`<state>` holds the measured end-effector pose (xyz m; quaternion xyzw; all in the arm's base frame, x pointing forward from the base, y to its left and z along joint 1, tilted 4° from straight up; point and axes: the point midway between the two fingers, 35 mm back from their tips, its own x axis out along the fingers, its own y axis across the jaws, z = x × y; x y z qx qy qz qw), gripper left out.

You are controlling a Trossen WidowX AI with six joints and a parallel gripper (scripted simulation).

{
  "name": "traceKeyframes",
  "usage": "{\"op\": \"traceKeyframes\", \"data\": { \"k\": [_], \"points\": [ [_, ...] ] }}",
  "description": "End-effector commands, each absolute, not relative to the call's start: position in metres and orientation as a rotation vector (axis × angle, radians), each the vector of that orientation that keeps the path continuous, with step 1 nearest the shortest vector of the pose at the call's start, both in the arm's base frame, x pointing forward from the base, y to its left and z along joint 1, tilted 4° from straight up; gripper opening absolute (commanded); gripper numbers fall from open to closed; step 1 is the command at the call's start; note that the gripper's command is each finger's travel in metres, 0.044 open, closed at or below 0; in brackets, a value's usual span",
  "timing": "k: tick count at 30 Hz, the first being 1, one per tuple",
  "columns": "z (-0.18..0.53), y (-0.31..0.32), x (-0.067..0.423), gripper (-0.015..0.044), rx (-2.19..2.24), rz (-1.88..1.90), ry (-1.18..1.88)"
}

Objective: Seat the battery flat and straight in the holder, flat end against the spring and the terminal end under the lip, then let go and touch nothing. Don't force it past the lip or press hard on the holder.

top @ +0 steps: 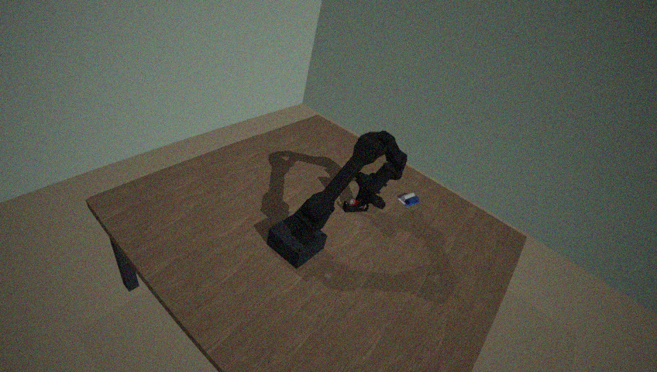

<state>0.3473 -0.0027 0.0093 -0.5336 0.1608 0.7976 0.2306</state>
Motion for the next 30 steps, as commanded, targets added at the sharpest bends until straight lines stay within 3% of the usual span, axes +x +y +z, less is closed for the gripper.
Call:
{"op": "traceKeyframes", "data": {
  "k": [1, 30],
  "points": [
    [0.0073, -0.0043, 0.3493, 0.0075, -1.514, 2.173, 0.459],
    [0.0019, -0.001, 0.3456, 0.0075, -1.685, 2.077, 0.516]
  ]
}}
